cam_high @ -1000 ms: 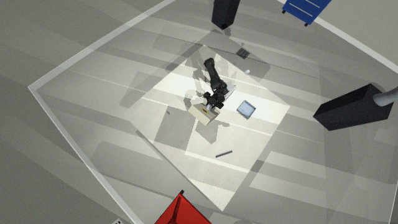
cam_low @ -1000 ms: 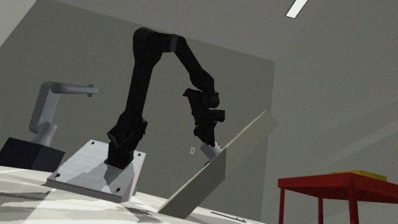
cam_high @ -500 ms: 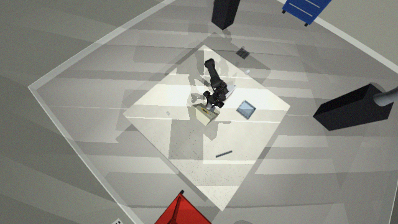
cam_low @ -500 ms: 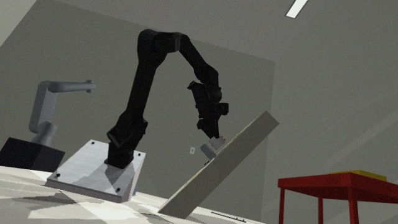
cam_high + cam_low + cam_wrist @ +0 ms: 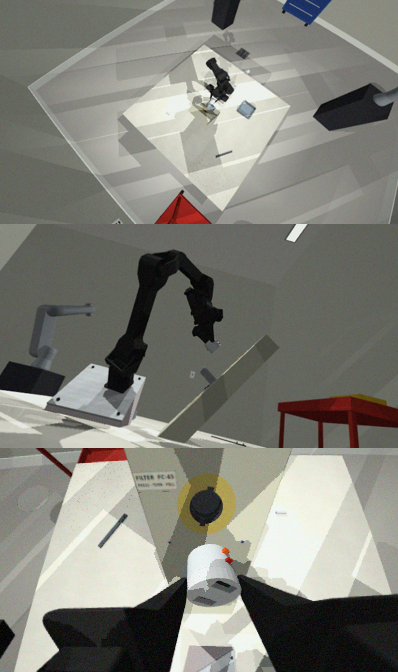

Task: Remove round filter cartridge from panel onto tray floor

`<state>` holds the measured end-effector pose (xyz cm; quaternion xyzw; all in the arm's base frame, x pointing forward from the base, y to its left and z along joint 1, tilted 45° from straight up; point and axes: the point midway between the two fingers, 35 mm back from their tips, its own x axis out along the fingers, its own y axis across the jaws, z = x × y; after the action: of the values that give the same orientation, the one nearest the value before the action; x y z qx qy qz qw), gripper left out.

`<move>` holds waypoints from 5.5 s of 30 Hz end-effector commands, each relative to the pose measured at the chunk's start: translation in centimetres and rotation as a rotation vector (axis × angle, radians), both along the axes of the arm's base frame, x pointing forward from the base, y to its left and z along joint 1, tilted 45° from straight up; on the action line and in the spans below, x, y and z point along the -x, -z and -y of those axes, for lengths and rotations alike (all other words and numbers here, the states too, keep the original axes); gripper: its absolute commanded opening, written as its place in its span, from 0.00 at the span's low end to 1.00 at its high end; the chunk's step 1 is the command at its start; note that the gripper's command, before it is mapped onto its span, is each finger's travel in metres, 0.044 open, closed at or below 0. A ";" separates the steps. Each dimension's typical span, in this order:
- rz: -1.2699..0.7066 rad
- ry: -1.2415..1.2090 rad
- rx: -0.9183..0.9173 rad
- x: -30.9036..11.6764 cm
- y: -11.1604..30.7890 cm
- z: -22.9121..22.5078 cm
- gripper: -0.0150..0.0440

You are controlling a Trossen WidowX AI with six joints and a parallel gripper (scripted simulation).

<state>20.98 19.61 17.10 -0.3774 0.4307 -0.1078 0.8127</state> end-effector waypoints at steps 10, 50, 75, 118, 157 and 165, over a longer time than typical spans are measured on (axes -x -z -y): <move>0.010 0.035 -0.016 0.3 3.7 -4.0 0.25; -0.779 -0.768 0.111 14.4 20.3 -12.4 0.25; -1.068 -1.065 0.139 25.2 29.3 -6.5 0.25; -1.208 -1.211 0.199 28.2 37.1 3.2 0.70; -1.208 -1.208 0.187 28.9 33.2 -0.9 1.00; -1.208 -1.208 0.187 28.9 33.2 -0.9 1.00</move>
<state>-7.96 20.61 -16.08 -0.6001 0.5035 0.5283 0.3275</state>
